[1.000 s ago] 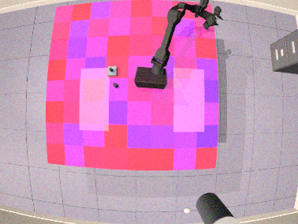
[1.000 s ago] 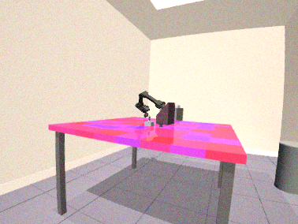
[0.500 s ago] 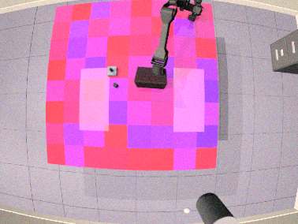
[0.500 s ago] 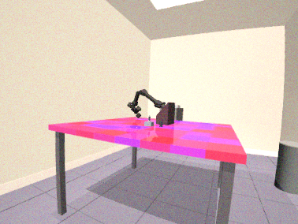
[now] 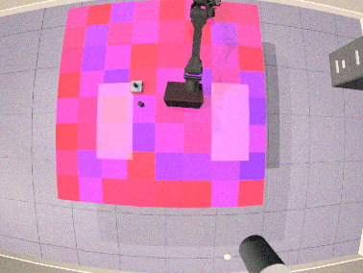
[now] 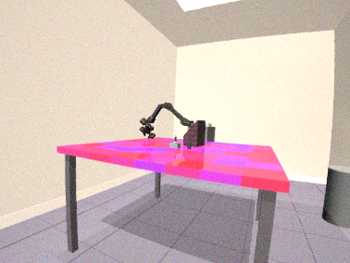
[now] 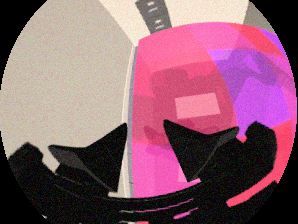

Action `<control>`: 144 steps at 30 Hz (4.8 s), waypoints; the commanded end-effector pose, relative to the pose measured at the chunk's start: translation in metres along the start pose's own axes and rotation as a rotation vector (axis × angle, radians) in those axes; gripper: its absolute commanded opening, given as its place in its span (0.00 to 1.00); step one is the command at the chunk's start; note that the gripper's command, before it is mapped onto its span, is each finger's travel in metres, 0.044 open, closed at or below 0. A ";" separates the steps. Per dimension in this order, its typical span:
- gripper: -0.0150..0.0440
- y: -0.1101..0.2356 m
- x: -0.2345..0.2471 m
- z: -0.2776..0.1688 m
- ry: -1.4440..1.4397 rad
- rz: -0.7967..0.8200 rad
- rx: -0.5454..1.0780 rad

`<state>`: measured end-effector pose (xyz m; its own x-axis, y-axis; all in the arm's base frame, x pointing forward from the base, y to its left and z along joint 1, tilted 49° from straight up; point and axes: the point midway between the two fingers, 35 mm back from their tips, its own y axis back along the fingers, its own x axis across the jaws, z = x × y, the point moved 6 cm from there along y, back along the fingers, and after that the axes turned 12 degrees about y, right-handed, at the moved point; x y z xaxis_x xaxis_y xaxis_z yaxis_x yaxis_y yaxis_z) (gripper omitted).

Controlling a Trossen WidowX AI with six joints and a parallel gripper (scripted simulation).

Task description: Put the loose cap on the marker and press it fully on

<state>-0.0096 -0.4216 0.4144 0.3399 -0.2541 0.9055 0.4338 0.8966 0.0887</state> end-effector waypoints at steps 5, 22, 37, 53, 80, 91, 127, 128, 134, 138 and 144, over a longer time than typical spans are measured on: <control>0.68 0.063 0.030 -0.077 0.181 0.145 0.240; 0.68 0.230 0.005 -0.241 0.529 0.322 0.784; 0.68 0.370 -0.093 -0.325 0.716 0.199 1.104; 0.68 0.528 -0.276 -0.304 1.147 0.010 1.199; 0.68 0.562 -0.443 -0.222 1.475 0.226 0.892; 0.68 0.547 -0.451 -0.235 1.475 0.226 0.892; 0.49 0.514 -0.468 -0.264 1.475 0.228 0.889; 0.48 0.514 -0.468 -0.264 1.475 0.228 0.889; 0.41 0.514 -0.468 -0.264 1.475 0.228 0.889; 0.26 0.517 -0.467 -0.262 1.475 0.228 0.890; 0.25 0.529 -0.460 -0.252 1.476 0.227 0.893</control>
<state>0.2725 0.0695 -0.0670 0.9561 0.2571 -0.1409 -0.1022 0.7427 0.6618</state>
